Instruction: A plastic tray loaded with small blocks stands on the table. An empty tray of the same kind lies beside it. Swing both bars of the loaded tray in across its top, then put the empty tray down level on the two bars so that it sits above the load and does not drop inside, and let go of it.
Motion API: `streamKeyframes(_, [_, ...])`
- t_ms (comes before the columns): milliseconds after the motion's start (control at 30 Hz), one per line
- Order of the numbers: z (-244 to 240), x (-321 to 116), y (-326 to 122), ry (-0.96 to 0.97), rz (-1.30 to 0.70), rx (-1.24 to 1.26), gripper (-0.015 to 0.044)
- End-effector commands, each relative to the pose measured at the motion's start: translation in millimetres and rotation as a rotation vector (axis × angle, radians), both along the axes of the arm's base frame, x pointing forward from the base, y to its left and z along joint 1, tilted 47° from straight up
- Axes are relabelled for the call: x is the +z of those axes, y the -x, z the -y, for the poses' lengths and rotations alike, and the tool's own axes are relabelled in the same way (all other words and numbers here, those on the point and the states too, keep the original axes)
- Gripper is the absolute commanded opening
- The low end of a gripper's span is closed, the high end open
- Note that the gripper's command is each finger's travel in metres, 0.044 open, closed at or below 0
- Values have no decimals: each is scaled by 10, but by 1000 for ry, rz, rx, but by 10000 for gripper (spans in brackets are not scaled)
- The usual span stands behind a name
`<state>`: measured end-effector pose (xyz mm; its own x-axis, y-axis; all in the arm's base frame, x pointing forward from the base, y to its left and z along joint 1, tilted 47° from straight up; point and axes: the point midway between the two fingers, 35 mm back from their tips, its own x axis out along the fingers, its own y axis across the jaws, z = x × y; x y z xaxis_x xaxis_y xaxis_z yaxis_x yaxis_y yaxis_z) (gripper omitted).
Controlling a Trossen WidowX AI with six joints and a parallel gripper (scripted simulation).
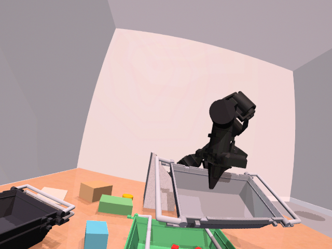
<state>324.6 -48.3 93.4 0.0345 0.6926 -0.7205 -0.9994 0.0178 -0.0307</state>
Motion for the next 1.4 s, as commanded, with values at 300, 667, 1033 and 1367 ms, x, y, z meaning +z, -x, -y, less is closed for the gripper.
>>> streamKeyframes(300, [484,-380,8,-37,-52,-107,0])
streamKeyframes(667, [529,-429,19,-43,-60,-118,0])
streamKeyframes(1033, [529,-429,19,-43,-60,-118,0])
streamKeyframes(1367, [529,-429,19,-43,-60,-118,0])
